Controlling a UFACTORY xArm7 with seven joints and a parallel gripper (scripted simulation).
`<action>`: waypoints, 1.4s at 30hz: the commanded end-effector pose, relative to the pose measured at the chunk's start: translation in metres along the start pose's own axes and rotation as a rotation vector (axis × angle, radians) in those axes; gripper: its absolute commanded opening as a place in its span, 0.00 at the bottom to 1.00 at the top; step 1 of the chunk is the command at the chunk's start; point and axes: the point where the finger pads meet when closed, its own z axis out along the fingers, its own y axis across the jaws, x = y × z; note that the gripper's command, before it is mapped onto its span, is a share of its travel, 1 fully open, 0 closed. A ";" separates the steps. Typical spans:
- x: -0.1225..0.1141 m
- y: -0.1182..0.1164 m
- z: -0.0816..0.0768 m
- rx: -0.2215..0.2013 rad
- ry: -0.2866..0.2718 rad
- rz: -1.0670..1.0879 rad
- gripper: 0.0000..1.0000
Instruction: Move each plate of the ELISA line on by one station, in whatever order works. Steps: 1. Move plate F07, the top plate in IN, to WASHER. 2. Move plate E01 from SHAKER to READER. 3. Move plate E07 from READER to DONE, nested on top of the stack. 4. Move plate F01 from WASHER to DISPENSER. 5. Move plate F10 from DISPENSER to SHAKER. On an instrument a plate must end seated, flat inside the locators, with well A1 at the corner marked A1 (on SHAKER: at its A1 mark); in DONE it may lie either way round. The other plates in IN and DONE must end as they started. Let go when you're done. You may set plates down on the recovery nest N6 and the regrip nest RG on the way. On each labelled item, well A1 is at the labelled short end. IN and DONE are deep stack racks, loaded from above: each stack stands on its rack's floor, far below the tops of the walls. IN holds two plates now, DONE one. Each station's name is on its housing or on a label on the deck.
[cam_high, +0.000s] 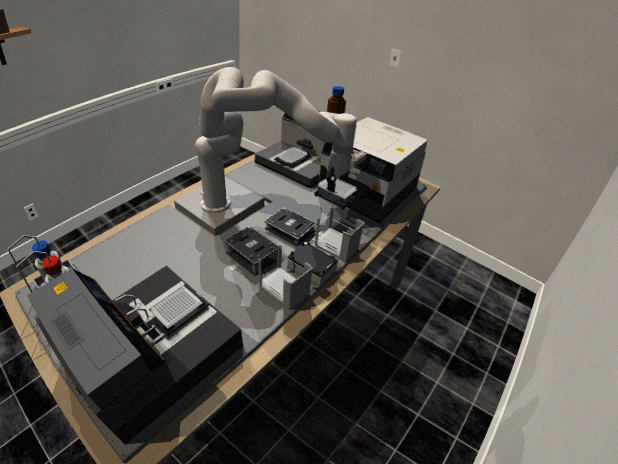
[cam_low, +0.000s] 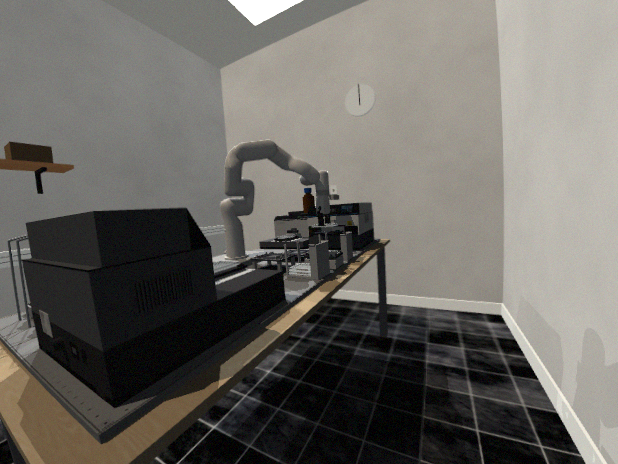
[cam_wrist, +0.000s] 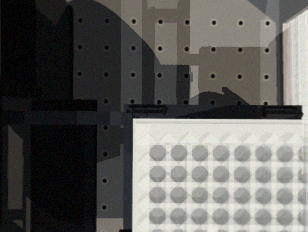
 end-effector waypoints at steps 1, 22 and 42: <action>0.001 -0.001 -0.001 0.002 0.004 0.000 0.00; 0.001 -0.001 0.007 0.002 0.004 0.000 0.00; 0.001 -0.001 0.018 0.002 0.004 0.000 0.00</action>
